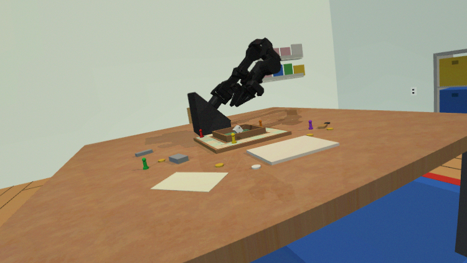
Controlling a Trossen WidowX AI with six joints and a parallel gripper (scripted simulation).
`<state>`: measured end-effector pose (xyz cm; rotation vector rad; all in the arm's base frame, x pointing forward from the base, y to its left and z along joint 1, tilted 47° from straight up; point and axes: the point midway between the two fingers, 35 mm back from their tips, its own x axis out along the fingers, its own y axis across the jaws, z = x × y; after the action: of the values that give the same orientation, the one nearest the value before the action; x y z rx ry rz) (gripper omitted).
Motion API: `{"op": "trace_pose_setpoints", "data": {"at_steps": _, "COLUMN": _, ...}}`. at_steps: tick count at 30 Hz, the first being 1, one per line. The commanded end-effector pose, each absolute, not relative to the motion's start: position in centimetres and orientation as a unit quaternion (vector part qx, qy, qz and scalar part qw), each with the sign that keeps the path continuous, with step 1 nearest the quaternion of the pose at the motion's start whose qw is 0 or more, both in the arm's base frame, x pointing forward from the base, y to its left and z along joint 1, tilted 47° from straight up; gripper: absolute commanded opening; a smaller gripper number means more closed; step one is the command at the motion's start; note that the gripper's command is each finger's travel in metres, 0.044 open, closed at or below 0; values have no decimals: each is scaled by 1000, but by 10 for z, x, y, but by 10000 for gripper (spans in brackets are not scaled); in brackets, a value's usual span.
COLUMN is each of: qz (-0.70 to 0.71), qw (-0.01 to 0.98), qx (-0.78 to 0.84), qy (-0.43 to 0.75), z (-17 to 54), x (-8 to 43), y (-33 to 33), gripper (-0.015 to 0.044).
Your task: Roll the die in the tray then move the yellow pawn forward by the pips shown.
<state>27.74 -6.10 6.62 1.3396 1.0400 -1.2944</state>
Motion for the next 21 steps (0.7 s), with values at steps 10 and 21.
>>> {"op": "trace_pose_setpoints", "data": {"at_steps": 10, "qz": -434, "qw": 387, "qx": 606, "qy": 543, "z": 60, "x": 270, "y": -76, "gripper": 440}}
{"op": "trace_pose_setpoints", "data": {"at_steps": 21, "qz": -292, "qw": 281, "qx": 697, "qy": 592, "z": 39, "x": 273, "y": -73, "gripper": 414}}
